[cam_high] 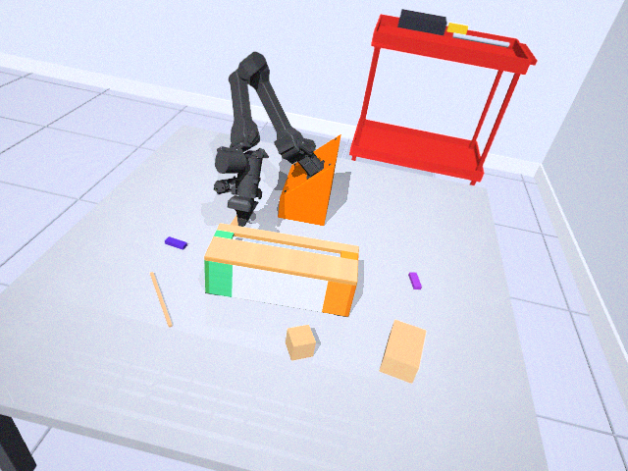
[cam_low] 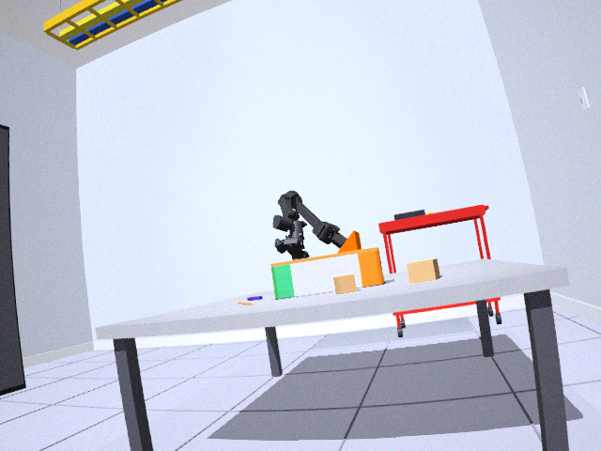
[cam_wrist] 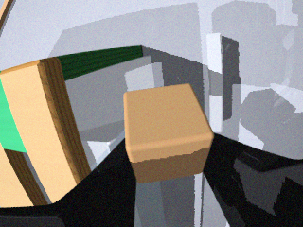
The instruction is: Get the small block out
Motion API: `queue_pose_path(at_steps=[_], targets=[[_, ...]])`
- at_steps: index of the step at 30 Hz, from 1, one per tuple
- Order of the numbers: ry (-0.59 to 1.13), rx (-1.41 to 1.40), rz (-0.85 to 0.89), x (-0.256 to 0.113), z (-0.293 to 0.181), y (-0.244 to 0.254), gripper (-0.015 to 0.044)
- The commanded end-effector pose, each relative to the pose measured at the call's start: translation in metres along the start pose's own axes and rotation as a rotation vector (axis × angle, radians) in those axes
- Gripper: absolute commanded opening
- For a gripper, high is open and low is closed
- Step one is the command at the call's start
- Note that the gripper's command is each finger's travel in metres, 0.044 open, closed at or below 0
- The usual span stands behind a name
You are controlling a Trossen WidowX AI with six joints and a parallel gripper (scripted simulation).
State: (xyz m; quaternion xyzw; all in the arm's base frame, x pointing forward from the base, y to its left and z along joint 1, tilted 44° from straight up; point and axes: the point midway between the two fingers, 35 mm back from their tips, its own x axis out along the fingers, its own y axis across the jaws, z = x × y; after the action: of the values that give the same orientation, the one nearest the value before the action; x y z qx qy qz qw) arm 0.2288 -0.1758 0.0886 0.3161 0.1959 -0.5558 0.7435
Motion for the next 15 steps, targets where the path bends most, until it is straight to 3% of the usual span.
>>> queue_pose_path(at_steps=[1, 15], targets=[[-0.006, -0.138, -0.003, -0.003, -0.002, 0.000, 0.0000], [-0.023, -0.690, -0.022, -0.013, -0.008, 0.001, 0.0000]])
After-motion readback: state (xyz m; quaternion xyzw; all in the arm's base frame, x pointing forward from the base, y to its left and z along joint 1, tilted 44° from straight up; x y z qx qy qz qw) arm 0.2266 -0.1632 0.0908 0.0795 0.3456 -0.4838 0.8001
